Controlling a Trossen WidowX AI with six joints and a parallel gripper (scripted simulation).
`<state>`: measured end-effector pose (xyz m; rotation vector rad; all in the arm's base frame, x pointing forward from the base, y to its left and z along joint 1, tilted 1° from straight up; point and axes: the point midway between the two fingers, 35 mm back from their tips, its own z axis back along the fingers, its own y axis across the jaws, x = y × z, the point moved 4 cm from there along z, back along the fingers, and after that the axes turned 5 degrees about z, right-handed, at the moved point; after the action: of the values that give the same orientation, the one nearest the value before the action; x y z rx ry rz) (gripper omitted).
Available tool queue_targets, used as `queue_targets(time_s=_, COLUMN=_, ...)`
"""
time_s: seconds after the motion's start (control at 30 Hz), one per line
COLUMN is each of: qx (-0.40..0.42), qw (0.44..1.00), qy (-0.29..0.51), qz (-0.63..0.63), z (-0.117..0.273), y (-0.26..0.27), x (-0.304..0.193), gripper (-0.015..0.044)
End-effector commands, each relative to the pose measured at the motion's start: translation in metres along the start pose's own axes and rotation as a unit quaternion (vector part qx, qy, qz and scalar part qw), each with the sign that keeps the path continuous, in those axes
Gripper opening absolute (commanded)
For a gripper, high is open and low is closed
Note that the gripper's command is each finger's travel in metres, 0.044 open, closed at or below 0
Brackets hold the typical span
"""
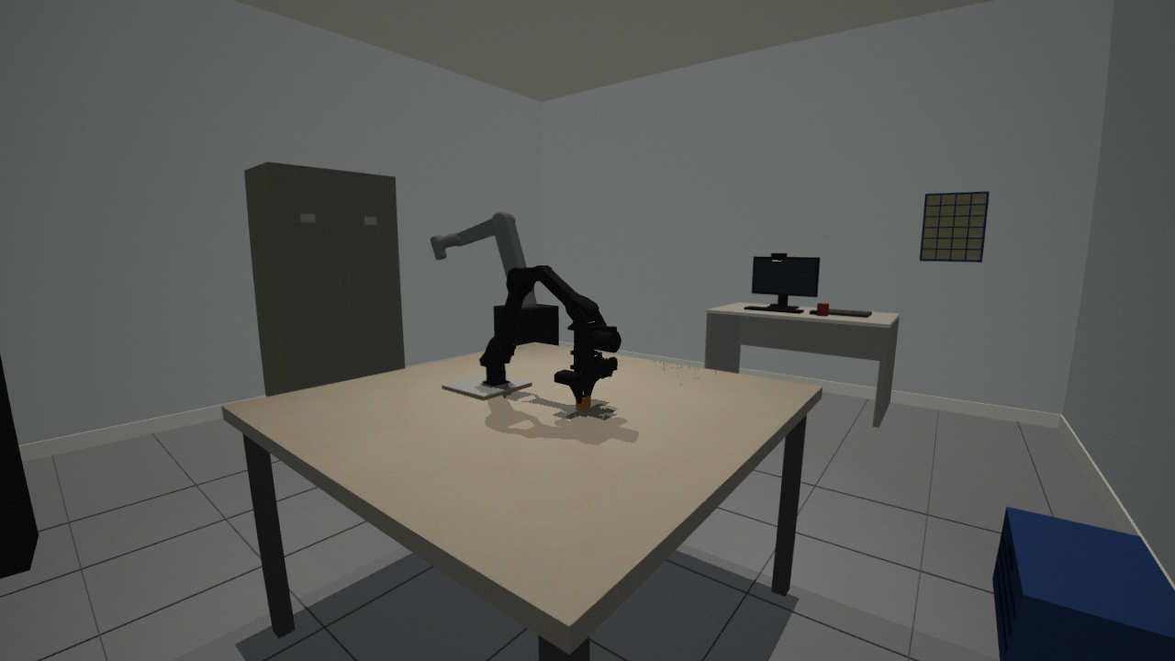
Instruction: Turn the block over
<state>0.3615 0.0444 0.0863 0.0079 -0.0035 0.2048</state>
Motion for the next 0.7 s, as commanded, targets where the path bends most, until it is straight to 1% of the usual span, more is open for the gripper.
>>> queue_targets(time_s=0.0, qx=-0.003, qw=1.000, qy=-0.009, qz=0.001, z=0.0219, y=-0.0006, x=0.0023, gripper=0.0000)
queue_targets(time_s=0.23, qx=-0.004, qw=1.000, qy=-0.014, qz=0.001, z=0.0254, y=-0.0005, x=0.0019, gripper=0.0000)
queue_targets(time_s=0.67, qx=-0.012, qw=0.994, qy=-0.108, qz=0.001, z=0.0176, y=-0.0001, x=-0.0032, gripper=0.0000)
